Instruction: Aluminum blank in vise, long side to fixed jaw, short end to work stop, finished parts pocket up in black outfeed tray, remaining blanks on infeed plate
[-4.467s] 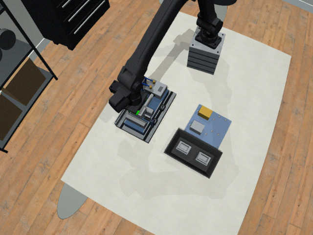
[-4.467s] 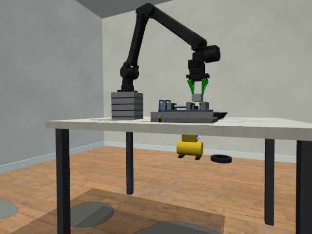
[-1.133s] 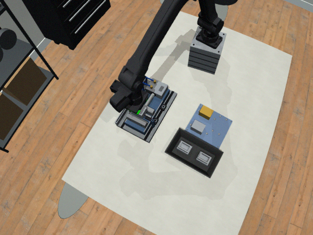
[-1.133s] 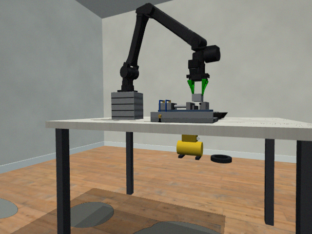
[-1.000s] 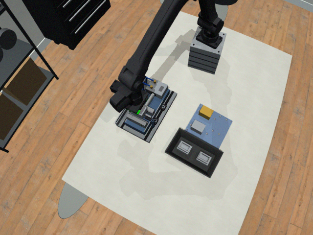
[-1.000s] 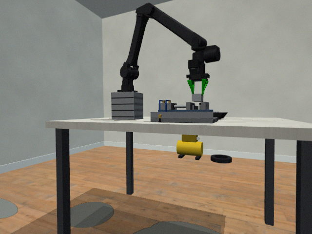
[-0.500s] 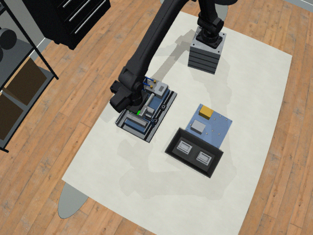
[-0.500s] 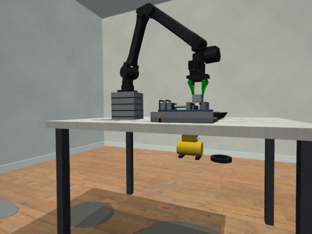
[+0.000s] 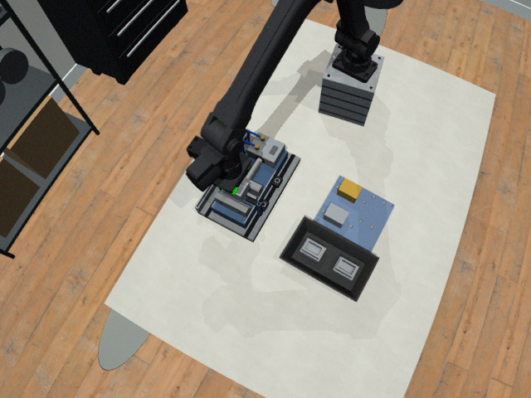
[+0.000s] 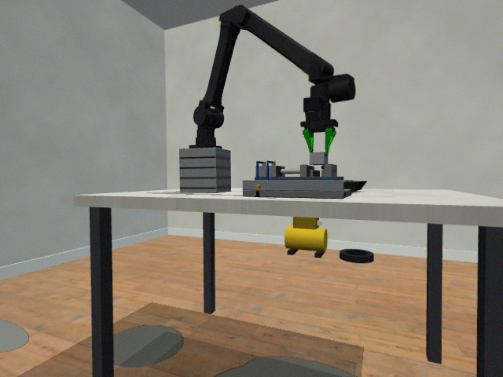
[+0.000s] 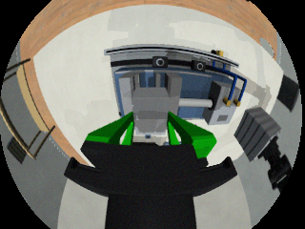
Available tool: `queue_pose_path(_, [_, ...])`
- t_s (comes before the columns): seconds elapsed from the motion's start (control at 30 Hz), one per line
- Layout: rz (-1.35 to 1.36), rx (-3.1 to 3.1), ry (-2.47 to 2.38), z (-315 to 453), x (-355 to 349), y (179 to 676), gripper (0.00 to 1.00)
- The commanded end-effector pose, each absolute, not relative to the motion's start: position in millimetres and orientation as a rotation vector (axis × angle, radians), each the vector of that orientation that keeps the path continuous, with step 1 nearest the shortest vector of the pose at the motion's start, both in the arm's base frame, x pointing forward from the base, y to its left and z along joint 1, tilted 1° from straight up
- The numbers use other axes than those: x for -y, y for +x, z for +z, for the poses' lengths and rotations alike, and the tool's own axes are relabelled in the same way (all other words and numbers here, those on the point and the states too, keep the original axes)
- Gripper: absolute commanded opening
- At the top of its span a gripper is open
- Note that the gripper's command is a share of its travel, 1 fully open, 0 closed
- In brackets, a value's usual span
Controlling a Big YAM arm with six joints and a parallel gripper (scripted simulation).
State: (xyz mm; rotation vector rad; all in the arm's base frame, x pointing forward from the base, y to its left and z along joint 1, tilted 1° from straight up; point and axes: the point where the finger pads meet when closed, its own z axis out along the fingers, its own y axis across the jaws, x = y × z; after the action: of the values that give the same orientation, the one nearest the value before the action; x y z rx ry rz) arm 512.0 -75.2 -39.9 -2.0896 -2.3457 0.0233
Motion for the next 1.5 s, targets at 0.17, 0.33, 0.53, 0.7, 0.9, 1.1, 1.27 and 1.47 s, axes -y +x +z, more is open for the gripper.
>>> queue_pose_path(0.17, [-0.009,2.372,-2.118,-28.2,76.6,529.8,0.00])
queue_pose_path(0.33, [-0.009,2.372,-2.118,-28.2,76.6,529.7,0.00])
queue_pose_path(0.53, [-0.009,2.372,-2.118,-28.1,76.6,529.7,0.00])
queue_pose_path(0.7, [-0.008,2.371,-2.118,-29.1,76.6,529.6,0.00])
queue_pose_path(0.9, [-0.001,2.366,-2.113,-36.0,76.3,527.5,0.00])
queue_pose_path(1.1, [0.008,2.360,-2.108,-41.3,76.0,524.3,0.00])
queue_pose_path(1.27, [0.009,2.359,-2.107,-40.1,75.8,523.1,0.00])
queue_pose_path(1.47, [0.003,2.364,-2.111,-35.5,76.0,523.8,0.00])
